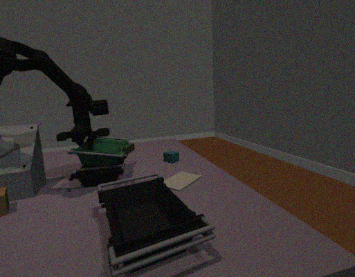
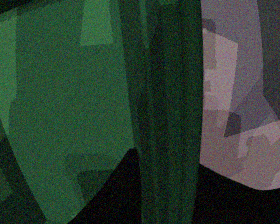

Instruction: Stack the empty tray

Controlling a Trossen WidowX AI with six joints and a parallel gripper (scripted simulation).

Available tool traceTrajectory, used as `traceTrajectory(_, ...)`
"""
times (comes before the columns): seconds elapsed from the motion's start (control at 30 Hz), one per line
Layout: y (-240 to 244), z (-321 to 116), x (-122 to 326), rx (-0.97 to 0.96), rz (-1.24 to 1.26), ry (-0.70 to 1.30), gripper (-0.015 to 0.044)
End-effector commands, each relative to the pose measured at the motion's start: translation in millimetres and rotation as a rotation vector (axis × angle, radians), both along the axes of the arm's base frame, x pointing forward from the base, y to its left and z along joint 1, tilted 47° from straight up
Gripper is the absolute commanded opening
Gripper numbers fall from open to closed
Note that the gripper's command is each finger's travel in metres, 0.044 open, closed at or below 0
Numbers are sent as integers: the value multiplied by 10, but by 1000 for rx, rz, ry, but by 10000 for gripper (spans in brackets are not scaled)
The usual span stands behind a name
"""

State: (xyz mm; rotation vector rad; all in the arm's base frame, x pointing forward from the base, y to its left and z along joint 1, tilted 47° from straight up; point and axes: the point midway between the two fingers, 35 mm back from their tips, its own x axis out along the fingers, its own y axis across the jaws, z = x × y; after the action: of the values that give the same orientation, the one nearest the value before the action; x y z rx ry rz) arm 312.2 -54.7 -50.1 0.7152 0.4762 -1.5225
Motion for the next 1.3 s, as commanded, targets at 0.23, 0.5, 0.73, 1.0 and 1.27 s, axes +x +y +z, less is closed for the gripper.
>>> traceTrajectory(0.23,-58,-23,-55,1,-16,20,0)
traceTrajectory(0.5,-58,-23,-55,1,-16,20,0)
traceTrajectory(0.73,-58,-23,-55,1,-16,20,0)
traceTrajectory(1.0,-58,-23,-55,1,-16,20,0)
traceTrajectory(1.27,-39,-27,-27,0,-6,7,0)
